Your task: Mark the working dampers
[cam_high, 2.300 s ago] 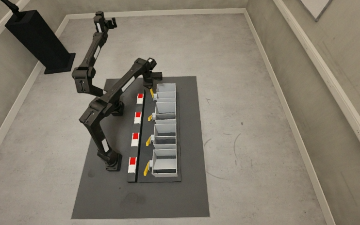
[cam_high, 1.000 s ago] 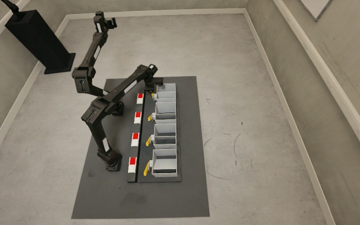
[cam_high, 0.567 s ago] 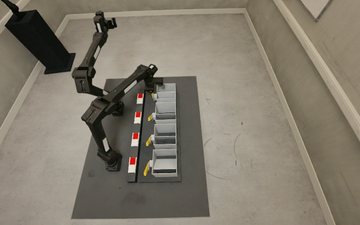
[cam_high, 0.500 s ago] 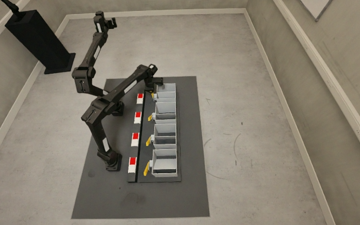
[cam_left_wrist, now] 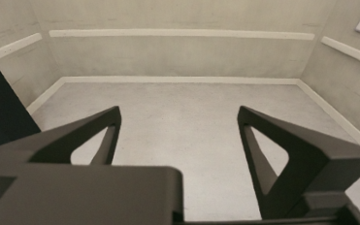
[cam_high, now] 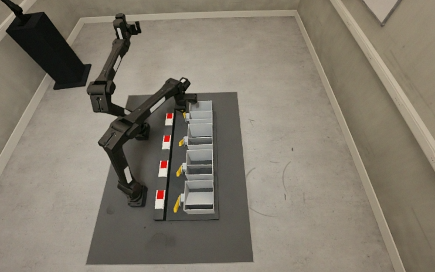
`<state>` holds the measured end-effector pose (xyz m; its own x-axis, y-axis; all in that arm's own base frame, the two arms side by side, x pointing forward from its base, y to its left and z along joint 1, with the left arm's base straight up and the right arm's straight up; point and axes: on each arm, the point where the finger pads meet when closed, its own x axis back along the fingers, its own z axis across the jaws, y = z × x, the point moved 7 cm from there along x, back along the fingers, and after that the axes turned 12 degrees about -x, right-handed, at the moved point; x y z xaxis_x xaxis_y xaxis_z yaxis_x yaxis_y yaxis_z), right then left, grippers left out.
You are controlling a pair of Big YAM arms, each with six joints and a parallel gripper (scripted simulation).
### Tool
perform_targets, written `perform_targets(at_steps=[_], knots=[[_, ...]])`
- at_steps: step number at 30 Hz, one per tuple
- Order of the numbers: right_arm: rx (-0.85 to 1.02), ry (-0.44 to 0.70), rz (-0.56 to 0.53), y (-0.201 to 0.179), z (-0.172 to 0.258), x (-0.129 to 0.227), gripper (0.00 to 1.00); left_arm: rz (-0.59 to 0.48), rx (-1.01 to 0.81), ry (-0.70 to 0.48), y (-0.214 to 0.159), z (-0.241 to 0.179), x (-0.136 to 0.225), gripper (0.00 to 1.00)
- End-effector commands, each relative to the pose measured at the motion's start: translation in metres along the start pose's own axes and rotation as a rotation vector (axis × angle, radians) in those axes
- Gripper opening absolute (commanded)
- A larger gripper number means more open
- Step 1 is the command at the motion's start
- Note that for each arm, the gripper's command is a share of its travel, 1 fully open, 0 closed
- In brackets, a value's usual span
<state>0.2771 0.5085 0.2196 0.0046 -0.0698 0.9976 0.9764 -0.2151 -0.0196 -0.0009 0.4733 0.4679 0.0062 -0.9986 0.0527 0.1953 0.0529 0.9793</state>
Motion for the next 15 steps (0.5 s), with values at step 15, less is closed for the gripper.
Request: perform_targets(at_steps=[15], knots=[[0.001,0.050,-0.018,-0.0020,0.0098,0.0178,0.17,-0.051,-0.012,0.014,0.0314,0.0097,0.0001,1.00]])
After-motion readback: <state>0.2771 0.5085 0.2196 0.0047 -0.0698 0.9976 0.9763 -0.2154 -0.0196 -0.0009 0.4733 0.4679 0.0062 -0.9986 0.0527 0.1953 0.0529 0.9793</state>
